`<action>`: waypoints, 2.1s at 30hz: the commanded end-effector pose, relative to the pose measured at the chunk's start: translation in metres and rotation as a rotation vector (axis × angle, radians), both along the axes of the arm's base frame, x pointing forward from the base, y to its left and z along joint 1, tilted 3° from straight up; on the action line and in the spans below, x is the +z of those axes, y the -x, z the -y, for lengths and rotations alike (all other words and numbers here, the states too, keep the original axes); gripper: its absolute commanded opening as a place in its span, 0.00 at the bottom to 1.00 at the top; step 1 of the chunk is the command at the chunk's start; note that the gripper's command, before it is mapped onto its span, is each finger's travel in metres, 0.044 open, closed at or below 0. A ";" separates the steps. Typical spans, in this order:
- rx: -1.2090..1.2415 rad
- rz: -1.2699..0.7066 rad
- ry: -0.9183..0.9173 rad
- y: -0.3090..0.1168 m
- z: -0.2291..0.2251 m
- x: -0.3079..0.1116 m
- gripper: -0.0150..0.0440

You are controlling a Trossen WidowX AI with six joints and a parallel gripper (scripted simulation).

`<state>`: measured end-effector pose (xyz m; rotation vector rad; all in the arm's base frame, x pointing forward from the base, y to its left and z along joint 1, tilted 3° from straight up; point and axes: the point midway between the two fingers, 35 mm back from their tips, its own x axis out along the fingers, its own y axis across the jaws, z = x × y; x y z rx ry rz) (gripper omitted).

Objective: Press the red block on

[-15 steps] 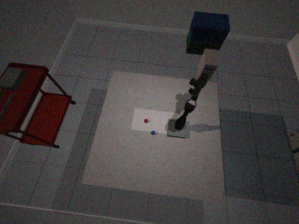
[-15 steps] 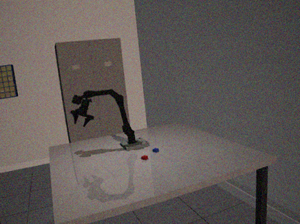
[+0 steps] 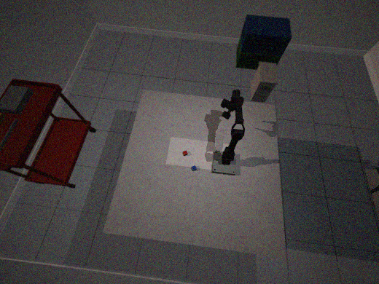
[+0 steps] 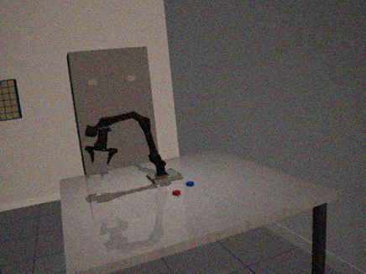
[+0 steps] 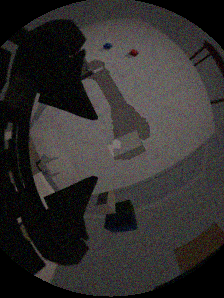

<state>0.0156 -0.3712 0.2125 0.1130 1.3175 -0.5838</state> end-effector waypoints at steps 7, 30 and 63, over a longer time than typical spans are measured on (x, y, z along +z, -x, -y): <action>0.292 -0.033 -0.108 -0.152 -0.044 -0.036 1.00; 0.892 -0.279 -0.217 -0.332 -0.313 -0.111 1.00; 0.909 -0.291 -0.216 -0.334 -0.322 -0.177 1.00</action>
